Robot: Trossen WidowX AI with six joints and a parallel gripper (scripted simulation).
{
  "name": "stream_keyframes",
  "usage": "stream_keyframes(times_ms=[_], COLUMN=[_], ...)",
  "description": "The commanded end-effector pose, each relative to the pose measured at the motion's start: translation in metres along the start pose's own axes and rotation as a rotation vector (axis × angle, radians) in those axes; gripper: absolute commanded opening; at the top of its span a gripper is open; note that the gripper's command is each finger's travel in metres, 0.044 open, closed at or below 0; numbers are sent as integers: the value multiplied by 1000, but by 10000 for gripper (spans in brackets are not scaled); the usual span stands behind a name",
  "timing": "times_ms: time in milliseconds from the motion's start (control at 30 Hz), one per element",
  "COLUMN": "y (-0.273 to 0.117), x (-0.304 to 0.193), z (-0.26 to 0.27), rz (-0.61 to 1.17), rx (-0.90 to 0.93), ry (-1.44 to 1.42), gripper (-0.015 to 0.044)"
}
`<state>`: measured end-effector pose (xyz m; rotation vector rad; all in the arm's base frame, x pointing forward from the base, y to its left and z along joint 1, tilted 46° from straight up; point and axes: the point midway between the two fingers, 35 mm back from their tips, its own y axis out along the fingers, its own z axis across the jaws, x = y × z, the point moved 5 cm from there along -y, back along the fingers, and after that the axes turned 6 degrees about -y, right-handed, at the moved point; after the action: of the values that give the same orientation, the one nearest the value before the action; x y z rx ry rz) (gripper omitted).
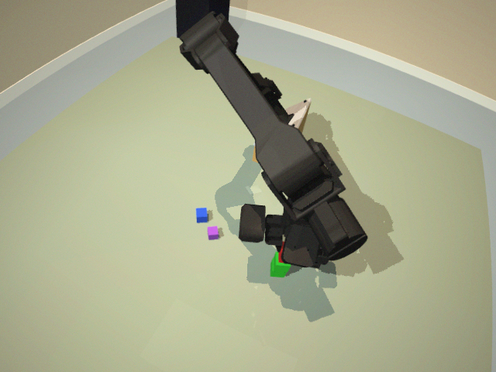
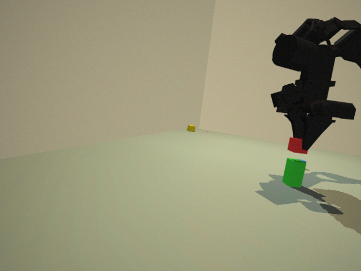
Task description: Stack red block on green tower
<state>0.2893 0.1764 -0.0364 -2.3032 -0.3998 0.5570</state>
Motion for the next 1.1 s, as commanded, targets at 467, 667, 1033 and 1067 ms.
stream_keyframes(times_ms=[467, 667, 1033, 1067], y=[19, 19, 19, 17], x=[-2, -2, -2, -2], z=[-1, -1, -1, -1], rz=[6, 6, 6, 6], rx=[-6, -6, -6, -6], ry=[-5, -5, -5, -5], gripper=[0, 0, 0, 0])
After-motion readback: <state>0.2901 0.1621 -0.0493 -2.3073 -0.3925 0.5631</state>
